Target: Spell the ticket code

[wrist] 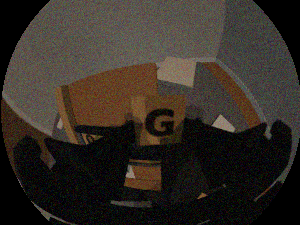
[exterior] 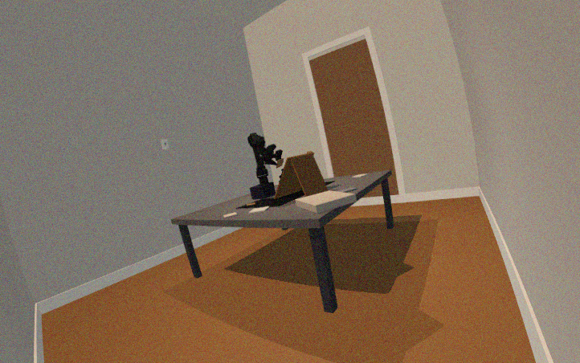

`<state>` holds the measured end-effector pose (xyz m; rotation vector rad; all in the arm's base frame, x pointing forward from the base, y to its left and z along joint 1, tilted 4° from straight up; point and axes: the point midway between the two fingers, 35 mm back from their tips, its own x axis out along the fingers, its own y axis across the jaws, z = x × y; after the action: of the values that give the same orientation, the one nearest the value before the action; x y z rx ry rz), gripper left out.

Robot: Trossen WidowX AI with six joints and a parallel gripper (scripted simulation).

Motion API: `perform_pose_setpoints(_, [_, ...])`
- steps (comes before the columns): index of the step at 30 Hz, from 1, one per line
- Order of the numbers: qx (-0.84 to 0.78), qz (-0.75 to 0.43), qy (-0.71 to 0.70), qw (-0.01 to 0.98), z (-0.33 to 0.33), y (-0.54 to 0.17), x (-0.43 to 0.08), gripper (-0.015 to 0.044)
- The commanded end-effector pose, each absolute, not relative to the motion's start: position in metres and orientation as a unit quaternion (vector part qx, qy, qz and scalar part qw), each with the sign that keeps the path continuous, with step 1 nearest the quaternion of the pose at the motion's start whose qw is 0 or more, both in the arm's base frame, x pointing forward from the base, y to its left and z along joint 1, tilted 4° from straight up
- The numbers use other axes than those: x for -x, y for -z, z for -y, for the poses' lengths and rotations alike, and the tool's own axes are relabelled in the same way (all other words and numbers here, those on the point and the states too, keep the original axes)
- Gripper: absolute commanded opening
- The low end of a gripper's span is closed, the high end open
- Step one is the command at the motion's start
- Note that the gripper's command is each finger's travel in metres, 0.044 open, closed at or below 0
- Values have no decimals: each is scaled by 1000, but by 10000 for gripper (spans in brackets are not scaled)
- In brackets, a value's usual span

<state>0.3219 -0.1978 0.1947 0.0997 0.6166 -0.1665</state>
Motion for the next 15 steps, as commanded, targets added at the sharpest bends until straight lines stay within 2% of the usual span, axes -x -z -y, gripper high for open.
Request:
perform_pose_setpoints(1, [-37, -310, 96, 945, 217, -185, -306, 0])
perform_pose_setpoints(15, [-7, -332, 145, 932, 269, -163, -250, 0])
